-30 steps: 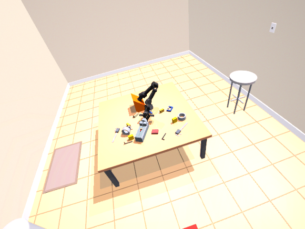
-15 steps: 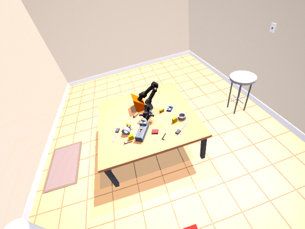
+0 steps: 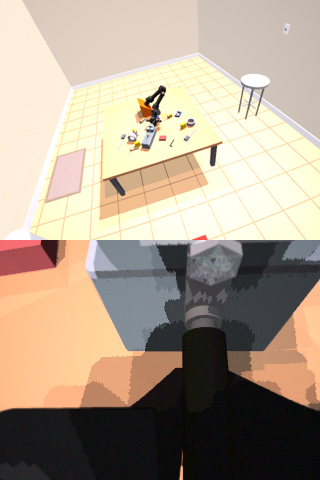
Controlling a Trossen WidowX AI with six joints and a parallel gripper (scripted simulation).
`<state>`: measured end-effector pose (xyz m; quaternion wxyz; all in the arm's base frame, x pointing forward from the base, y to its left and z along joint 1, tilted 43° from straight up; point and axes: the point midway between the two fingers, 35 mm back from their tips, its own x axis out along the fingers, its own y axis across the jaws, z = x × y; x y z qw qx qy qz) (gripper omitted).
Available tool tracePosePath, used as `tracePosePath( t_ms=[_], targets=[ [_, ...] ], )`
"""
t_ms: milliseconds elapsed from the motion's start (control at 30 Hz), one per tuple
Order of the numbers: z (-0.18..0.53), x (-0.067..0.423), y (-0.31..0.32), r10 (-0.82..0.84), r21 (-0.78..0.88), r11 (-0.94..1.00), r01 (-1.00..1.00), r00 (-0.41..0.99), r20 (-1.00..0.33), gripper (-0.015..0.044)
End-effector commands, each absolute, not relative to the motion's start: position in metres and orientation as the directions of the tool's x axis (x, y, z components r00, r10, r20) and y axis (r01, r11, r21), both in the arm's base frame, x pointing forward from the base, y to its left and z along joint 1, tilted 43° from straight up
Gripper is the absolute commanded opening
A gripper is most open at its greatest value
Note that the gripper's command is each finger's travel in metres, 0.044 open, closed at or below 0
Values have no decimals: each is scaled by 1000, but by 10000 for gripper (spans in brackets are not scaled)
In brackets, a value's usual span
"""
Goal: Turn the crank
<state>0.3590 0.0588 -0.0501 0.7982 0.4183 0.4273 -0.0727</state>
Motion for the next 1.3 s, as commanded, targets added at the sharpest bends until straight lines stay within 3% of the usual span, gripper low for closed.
tracePosePath(
  t_ms=[0,1267],
  targets=[
    [-56,354,53,224,589,639,495,613,-758,0],
    [-57,353,50,224,588,639,495,613,-758,0]
  ],
)
